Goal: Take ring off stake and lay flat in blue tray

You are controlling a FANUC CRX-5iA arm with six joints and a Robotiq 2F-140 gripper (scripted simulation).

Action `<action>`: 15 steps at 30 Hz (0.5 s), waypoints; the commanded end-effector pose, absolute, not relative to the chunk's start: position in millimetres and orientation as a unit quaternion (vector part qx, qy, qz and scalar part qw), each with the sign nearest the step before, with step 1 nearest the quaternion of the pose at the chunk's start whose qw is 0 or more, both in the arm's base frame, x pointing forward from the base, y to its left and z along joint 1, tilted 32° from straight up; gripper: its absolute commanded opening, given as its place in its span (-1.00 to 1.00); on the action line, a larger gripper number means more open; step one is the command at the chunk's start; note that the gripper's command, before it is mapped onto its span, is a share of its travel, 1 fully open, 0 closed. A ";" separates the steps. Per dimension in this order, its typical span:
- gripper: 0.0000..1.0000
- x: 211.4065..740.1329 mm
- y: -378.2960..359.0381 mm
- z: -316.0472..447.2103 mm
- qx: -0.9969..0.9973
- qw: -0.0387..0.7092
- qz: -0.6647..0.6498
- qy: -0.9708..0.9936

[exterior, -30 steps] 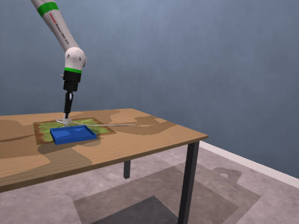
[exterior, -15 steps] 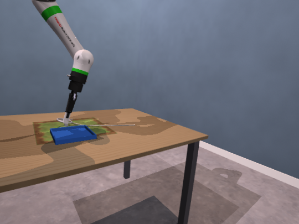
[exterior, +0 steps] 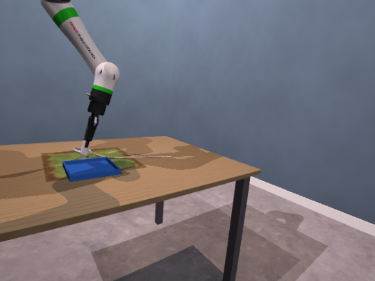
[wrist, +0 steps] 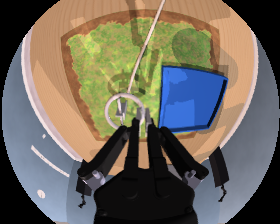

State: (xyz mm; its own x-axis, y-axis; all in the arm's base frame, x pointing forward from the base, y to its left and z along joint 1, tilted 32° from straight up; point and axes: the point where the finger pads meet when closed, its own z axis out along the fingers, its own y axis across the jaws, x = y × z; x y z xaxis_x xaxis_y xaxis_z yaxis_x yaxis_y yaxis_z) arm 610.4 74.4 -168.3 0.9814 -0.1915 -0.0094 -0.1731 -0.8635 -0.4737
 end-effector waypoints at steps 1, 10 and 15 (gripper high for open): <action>-0.80 612.0 73.5 -167.3 -0.965 0.243 -0.020 0.095; -0.80 614.5 71.9 -165.8 -0.965 0.243 -0.023 0.095; -0.80 616.3 70.2 -163.4 -0.965 0.243 -0.023 0.095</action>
State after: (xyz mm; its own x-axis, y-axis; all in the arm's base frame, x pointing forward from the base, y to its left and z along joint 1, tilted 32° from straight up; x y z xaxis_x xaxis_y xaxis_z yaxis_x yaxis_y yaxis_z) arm 614.3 71.4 -164.7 0.9808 -0.1947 -0.0034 -0.1731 -0.8635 -0.4737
